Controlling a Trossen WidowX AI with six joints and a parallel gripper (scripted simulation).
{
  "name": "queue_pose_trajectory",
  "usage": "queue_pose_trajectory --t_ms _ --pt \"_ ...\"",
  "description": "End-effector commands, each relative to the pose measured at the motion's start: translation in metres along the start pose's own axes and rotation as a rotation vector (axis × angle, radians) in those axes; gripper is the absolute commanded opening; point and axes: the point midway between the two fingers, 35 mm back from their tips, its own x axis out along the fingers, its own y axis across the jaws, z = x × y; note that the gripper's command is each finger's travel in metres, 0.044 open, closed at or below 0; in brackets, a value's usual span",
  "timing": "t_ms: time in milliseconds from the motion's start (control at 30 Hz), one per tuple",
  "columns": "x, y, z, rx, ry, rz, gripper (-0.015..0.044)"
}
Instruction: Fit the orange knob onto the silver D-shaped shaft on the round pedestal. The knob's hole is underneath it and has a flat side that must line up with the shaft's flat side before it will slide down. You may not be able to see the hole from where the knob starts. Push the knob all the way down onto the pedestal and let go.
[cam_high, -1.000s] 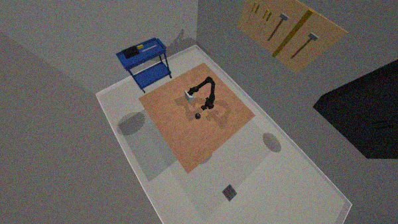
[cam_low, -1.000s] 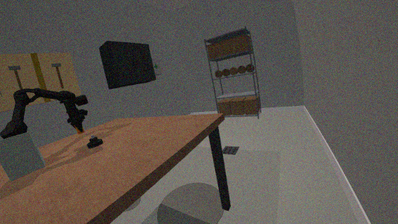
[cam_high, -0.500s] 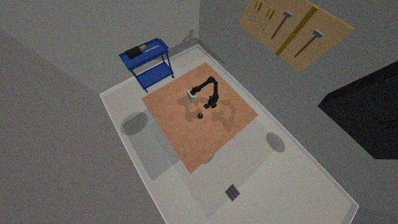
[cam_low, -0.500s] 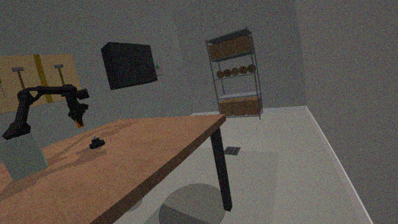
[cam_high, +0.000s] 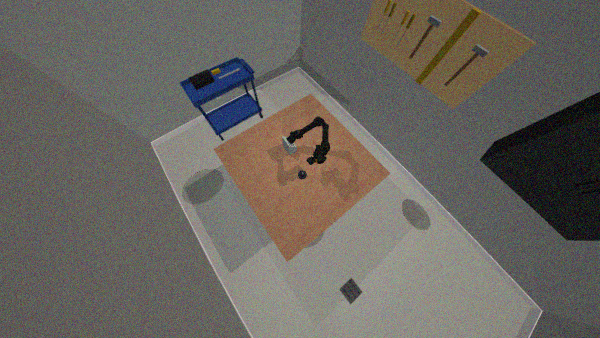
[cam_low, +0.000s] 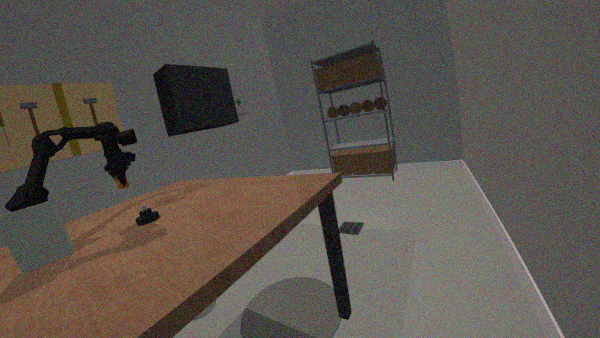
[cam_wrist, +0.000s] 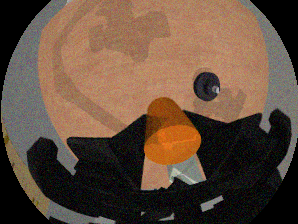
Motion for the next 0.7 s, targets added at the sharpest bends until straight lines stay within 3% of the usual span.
queue_pose_trajectory --t_ms 0,667 --pt "0.002 -0.013 0.003 -0.002 0.000 -0.006 0.0000" --pt "0.021 -0.074 0.011 -0.002 -0.001 -0.009 0.0000"
